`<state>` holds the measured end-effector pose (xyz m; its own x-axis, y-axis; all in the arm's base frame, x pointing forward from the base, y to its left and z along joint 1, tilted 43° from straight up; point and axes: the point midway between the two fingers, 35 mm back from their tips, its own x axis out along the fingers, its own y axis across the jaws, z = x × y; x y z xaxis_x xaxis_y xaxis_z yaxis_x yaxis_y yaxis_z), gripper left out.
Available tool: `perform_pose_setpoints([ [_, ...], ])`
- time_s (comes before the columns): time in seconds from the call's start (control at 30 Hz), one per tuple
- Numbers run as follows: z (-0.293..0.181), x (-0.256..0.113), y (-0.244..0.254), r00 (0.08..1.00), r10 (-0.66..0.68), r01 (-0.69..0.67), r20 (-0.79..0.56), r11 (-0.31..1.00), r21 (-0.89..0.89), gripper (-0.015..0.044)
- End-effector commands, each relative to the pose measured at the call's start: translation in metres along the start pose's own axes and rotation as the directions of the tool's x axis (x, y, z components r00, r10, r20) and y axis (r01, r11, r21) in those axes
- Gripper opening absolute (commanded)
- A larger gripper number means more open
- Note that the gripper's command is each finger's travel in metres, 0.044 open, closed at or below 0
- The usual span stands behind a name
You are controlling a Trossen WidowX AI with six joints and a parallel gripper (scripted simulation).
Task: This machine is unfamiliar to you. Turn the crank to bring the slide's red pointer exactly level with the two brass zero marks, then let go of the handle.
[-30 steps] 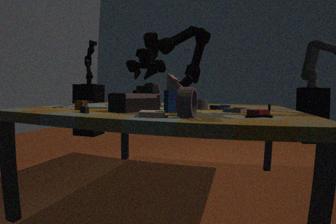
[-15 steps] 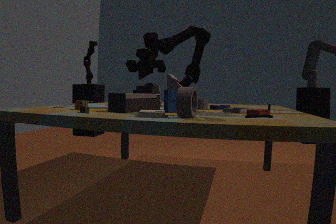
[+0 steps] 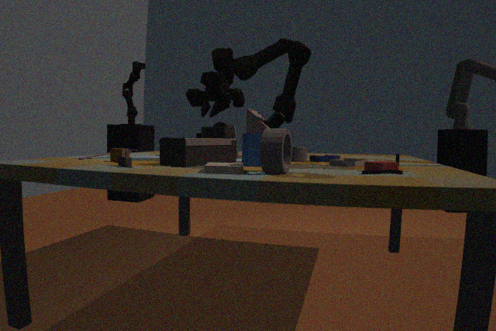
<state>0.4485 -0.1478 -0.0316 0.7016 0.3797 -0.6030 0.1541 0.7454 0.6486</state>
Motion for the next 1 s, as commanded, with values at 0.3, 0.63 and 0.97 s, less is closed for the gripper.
perform_pose_setpoints([
  [0.3, -0.0001, 0.0001, 0.0000, 1.000, -0.001, 0.001, 0.000, 1.000, 0.000, 0.0440],
  [0.63, -0.0001, 0.0001, 0.0000, 1.000, -0.001, 0.001, 0.000, 1.000, 0.000, 0.0204],
  [0.97, -0.0001, 0.0001, 0.0000, 1.000, -0.001, 0.001, 0.000, 1.000, 0.000, 0.0000],
])
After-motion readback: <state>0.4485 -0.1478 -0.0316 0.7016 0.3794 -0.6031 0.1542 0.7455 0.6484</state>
